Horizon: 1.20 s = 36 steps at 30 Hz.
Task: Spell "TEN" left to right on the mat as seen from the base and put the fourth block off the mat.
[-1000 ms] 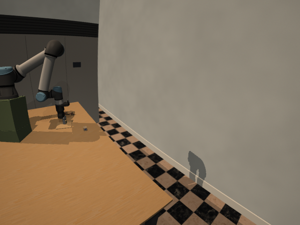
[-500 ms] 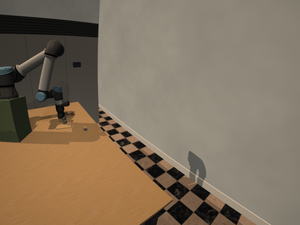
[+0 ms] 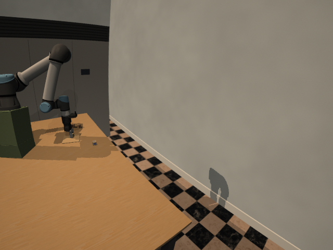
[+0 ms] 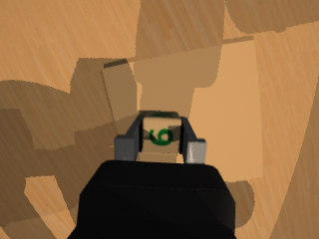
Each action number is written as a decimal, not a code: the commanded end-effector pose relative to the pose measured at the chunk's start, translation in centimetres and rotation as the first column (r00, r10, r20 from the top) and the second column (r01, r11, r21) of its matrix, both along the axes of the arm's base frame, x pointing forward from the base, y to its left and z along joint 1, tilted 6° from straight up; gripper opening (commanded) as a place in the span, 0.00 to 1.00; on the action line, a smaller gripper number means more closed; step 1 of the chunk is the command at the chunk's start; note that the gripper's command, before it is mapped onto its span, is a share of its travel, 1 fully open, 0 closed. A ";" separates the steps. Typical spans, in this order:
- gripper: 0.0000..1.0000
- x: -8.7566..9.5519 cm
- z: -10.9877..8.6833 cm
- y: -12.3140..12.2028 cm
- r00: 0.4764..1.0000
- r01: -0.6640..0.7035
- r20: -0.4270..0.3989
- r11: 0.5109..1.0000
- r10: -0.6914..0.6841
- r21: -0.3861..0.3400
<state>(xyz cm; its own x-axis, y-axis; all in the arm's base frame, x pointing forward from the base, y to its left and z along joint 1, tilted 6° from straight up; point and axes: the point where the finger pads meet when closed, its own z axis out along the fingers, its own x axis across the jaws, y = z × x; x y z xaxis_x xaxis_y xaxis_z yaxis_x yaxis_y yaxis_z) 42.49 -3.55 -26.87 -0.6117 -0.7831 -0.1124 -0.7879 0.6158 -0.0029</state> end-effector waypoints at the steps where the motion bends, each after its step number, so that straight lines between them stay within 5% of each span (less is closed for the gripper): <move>1: 0.57 0.0 0.7 -0.1 1.000 0.000 0.001 1.000 0.000 -0.001; 25: 0.57 -0.6 8.5 -0.8 1.000 0.000 0.001 1.000 0.000 -0.001; 36: 0.57 -0.7 9.7 -0.9 1.000 0.000 0.001 1.000 0.000 -0.001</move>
<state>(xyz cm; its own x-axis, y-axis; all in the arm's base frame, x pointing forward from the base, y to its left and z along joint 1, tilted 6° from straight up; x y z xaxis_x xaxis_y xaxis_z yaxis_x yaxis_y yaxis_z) 41.84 -4.38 -17.54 -0.6116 -0.7831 -0.1126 -0.7878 0.6159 -0.0038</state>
